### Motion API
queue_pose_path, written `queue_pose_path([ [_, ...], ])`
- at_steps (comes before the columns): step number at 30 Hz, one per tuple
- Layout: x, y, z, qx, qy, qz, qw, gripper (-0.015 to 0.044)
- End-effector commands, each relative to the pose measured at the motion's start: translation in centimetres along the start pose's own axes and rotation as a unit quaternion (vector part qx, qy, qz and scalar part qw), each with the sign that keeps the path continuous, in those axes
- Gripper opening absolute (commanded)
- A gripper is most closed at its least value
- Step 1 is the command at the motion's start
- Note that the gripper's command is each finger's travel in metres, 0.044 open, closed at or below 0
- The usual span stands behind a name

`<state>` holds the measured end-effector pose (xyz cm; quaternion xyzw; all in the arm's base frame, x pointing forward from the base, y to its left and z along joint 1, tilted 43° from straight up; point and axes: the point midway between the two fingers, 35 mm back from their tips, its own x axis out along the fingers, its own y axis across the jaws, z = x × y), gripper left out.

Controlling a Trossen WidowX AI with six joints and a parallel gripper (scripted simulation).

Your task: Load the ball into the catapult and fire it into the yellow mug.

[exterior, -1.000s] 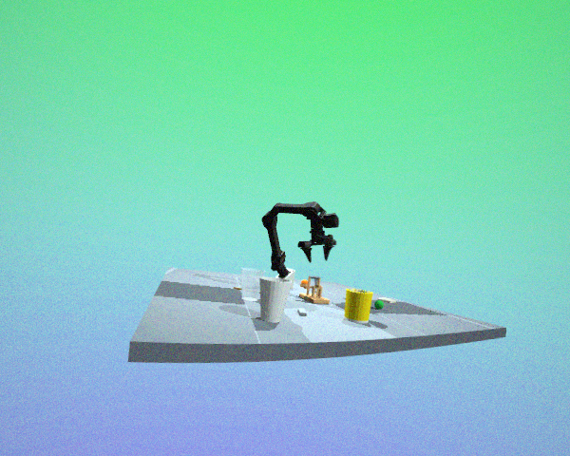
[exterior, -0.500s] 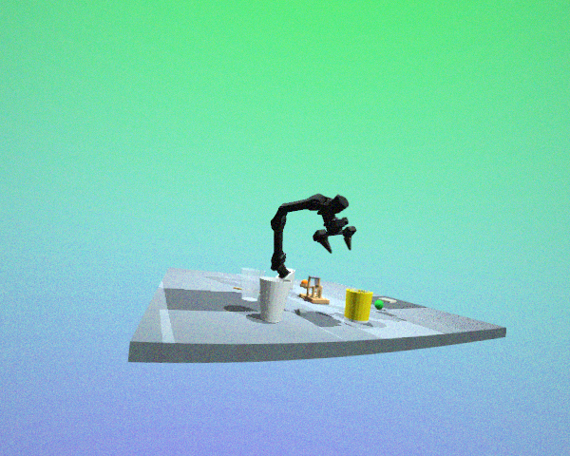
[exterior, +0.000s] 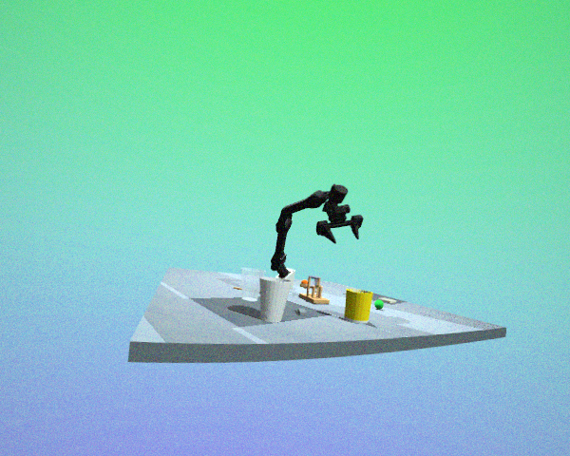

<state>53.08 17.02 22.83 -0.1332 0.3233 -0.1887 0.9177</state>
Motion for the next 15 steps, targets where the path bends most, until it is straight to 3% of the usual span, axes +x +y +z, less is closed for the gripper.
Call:
queue_pose_path([
  [1, -0.05, 0.14, 0.32, 0.001, -0.006, -0.001, 1.000, 0.0440],
  [14, -0.05, 0.14, 0.32, 0.001, -0.006, -0.001, 1.000, 0.0440],
  [15, -0.05, 0.14, 0.32, 0.001, -0.006, -0.001, 1.000, 0.0414],
])
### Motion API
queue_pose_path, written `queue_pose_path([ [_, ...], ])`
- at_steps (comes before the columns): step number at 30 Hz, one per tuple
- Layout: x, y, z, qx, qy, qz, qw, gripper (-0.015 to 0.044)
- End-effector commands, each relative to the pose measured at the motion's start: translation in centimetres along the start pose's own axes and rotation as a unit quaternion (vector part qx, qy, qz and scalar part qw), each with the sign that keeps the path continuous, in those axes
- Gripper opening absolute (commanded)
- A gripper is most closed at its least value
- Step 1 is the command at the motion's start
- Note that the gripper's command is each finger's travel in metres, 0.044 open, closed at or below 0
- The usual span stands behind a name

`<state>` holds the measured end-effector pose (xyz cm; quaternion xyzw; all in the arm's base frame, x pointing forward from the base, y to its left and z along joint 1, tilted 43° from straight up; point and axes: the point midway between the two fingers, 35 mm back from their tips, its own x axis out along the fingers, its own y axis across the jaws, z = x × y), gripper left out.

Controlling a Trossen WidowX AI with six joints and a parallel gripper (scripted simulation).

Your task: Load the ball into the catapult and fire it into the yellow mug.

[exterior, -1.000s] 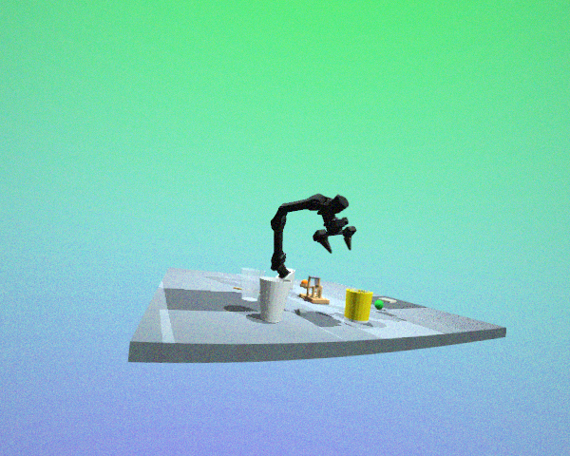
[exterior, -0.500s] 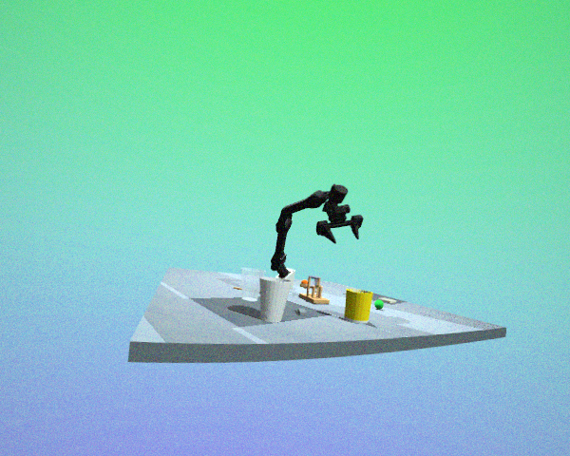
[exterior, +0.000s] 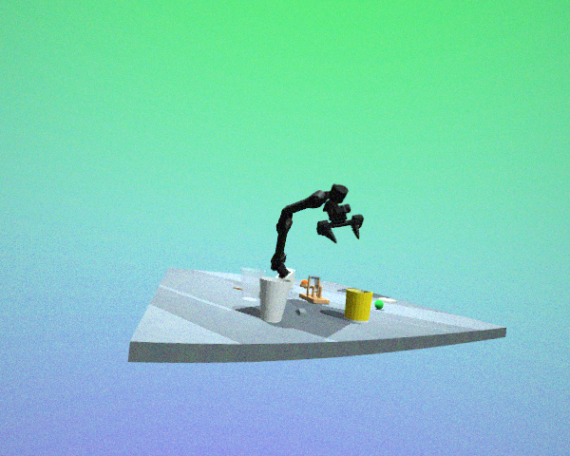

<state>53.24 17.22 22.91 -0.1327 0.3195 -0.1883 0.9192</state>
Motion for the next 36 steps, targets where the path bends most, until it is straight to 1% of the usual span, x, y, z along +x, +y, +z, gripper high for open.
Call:
queue_pose_path([
  [1, 0.0, -0.1, 0.1, 0.000, -0.002, -0.002, 1.000, 0.0387],
  [16, 0.0, -0.1, 0.1, 0.000, -0.002, -0.002, 1.000, 0.0000],
  [26, 0.0, 0.0, 0.0, -0.003, -0.001, -0.002, 1.000, 0.0000],
  [36, 0.0, 1.8, -4.8, -0.147, 0.048, -0.008, 0.988, 0.0000],
])
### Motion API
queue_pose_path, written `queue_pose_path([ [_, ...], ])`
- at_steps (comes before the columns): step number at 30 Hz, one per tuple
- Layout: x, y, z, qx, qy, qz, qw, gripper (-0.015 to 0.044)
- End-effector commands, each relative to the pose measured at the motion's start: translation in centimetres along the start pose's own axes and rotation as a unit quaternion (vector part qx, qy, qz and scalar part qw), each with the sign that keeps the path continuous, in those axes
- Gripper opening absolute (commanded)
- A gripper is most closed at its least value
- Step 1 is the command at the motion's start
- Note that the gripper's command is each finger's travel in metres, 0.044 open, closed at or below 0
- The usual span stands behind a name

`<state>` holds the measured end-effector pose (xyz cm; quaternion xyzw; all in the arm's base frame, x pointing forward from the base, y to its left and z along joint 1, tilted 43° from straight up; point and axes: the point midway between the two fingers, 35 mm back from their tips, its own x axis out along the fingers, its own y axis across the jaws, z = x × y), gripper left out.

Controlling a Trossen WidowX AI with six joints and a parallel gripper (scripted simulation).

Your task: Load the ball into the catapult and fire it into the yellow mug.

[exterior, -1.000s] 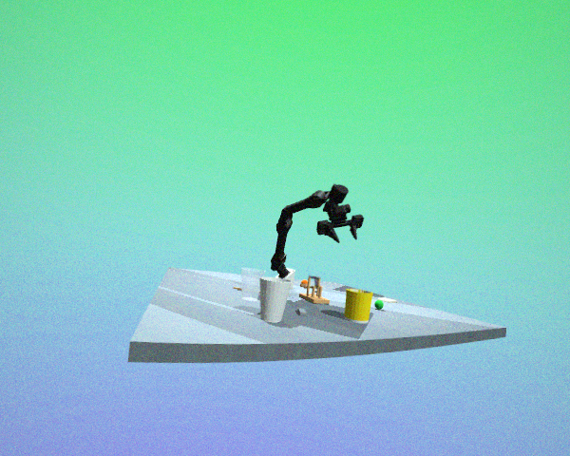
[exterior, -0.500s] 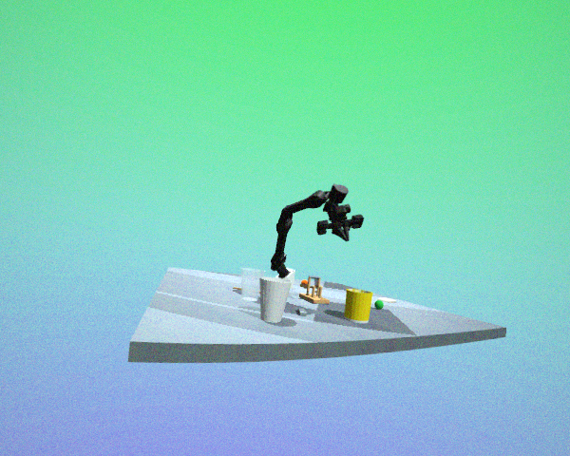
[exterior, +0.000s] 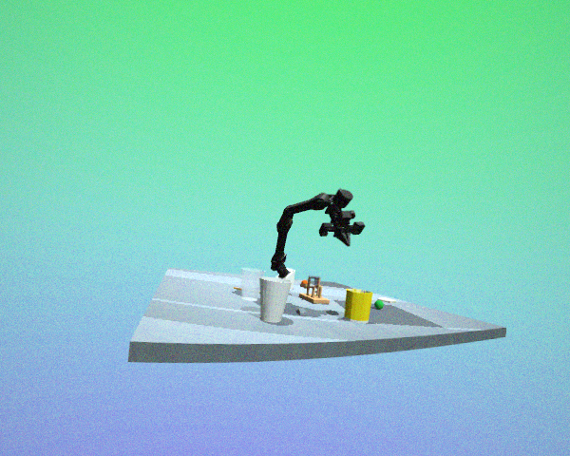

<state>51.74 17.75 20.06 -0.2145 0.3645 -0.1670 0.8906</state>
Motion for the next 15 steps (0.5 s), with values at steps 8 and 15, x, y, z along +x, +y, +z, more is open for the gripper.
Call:
queue_pose_path([
  [8, -0.2, 2.8, -5.7, -0.182, 0.059, -0.006, 0.982, 0.0000],
  [15, -0.6, 4.1, -9.4, -0.294, 0.094, -0.005, 0.951, 0.0000],
])
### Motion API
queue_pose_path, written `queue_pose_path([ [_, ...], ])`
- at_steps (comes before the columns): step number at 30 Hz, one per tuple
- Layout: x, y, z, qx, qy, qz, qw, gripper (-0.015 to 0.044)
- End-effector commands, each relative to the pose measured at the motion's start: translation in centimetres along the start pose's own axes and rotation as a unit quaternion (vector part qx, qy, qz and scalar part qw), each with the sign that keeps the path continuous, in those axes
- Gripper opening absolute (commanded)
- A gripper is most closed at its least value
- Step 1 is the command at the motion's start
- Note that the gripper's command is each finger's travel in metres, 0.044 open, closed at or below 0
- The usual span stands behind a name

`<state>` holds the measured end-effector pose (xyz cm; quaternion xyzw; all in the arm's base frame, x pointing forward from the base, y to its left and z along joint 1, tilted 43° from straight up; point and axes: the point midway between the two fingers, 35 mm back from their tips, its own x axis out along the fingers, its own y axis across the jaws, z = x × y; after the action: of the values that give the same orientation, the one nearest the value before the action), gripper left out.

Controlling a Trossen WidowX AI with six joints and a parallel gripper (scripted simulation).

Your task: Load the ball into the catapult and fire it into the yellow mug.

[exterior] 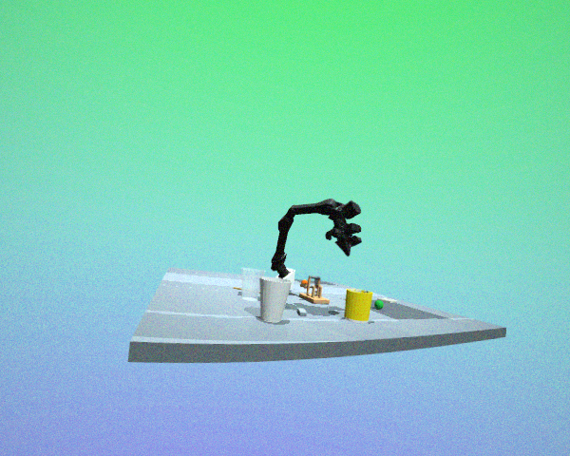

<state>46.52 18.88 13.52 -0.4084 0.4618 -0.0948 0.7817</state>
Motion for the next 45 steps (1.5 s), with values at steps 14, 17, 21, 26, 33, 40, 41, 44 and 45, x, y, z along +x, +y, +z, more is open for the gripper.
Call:
queue_pose_path([
  [14, -0.3, 5.6, -7.4, -0.286, 0.084, 0.000, 0.954, 0.0000],
  [17, -0.4, 6.2, -8.6, -0.326, 0.096, 0.001, 0.940, 0.0000],
  [21, -0.6, 6.9, -10.1, -0.377, 0.112, 0.001, 0.920, 0.0000],
  [26, -0.9, 7.6, -12.2, -0.443, 0.132, 0.002, 0.887, 0.0000],
  [33, -1.3, 8.3, -15.3, -0.542, 0.164, 0.003, 0.824, 0.0000],
  [40, -1.8, 8.5, -18.3, -0.632, 0.195, 0.005, 0.750, 0.0000],
  [41, -1.8, 8.5, -18.7, -0.645, 0.199, 0.005, 0.738, 0.0000],
  [44, -2.1, 8.4, -19.9, -0.680, 0.213, 0.006, 0.702, 0.0000],
  [45, -2.1, 8.4, -20.2, -0.689, 0.216, 0.006, 0.691, 0.0000],
])
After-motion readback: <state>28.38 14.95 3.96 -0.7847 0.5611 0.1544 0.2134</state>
